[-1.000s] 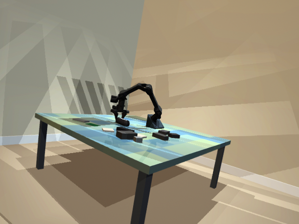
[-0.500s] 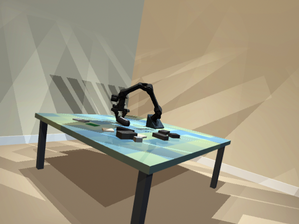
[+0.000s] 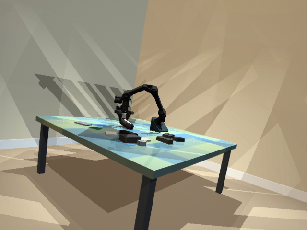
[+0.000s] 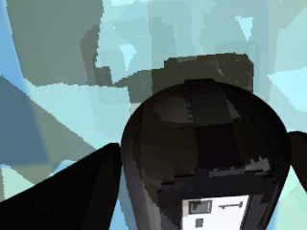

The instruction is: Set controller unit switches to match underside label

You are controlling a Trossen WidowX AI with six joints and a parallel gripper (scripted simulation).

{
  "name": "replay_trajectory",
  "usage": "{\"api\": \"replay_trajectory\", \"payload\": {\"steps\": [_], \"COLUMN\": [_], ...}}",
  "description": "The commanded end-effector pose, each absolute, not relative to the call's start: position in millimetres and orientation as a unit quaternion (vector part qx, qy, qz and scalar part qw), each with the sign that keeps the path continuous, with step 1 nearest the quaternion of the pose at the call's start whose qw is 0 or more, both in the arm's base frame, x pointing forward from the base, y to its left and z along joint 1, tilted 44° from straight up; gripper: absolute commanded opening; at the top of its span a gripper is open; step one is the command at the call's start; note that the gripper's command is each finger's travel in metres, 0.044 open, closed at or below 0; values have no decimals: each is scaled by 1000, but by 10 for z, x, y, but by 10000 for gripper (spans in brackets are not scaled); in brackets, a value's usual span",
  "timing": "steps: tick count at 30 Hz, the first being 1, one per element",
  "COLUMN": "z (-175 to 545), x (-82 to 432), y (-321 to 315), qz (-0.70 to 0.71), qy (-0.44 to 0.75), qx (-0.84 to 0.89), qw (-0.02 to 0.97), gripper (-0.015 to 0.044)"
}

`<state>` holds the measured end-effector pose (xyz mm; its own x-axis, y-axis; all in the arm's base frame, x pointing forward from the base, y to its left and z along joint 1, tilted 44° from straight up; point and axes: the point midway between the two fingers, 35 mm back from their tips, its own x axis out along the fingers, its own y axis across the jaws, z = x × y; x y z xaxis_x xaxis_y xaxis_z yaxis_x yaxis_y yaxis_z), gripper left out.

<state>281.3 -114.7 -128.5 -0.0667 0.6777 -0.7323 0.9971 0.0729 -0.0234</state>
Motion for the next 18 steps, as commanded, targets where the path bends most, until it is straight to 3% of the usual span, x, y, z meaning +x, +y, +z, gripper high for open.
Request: {"api": "replay_trajectory", "payload": {"steps": [1, 18], "z": [-1229, -1094], "x": [2822, 2826], "y": [-1159, -1187], "qz": [-278, -278], "qy": [675, 675], "qx": [620, 620], "qw": [288, 287], "gripper": [336, 336]}}
